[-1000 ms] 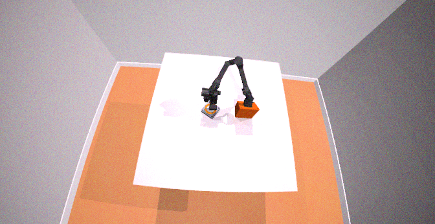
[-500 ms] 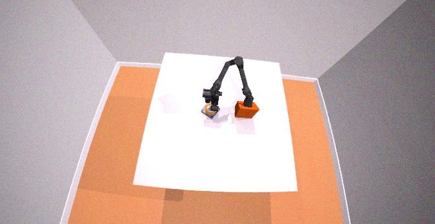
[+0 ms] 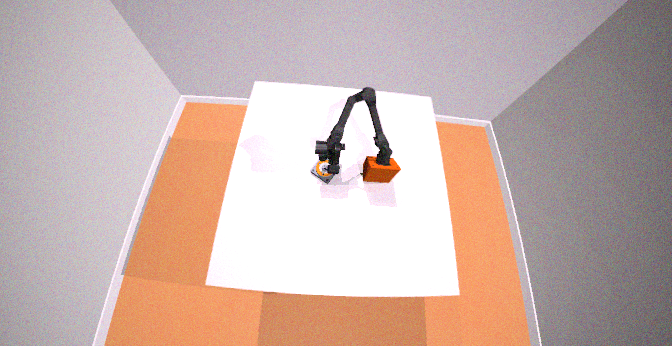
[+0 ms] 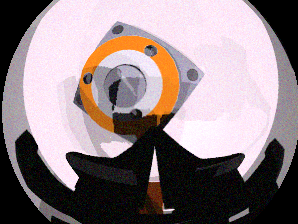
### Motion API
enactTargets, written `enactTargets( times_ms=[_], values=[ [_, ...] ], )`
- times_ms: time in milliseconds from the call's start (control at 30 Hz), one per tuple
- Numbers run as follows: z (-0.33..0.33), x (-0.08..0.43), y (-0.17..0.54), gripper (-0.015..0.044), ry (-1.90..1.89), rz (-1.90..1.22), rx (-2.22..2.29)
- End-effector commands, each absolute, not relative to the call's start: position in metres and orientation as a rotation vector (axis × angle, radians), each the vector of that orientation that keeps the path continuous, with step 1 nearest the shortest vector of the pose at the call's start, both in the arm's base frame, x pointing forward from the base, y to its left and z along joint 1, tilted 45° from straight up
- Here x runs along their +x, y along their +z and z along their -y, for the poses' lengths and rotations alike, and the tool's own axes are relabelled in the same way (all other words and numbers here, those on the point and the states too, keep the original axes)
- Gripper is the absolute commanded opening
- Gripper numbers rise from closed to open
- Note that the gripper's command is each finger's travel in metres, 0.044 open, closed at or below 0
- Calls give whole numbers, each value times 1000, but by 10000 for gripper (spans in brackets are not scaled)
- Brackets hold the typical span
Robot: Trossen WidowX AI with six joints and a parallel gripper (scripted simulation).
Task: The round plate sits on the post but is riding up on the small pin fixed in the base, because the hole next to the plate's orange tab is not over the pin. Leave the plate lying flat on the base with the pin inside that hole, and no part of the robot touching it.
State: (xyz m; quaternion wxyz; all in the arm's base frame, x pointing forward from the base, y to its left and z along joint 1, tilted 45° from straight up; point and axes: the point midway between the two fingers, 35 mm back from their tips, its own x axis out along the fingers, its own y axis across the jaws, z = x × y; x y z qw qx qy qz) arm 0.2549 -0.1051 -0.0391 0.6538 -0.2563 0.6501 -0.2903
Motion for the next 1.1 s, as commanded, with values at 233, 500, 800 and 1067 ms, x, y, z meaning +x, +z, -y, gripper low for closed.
enactTargets(
  times_ms=[233,500,800,1067],
  values=[
    [95,246,-47,0,-650,-1485,-580],
    [89,245,-53,0,-650,-1485,-579],
    [81,246,-59,0,-650,-1485,-579],
    [77,249,-64,0,-650,-1485,-579]
  ],
)
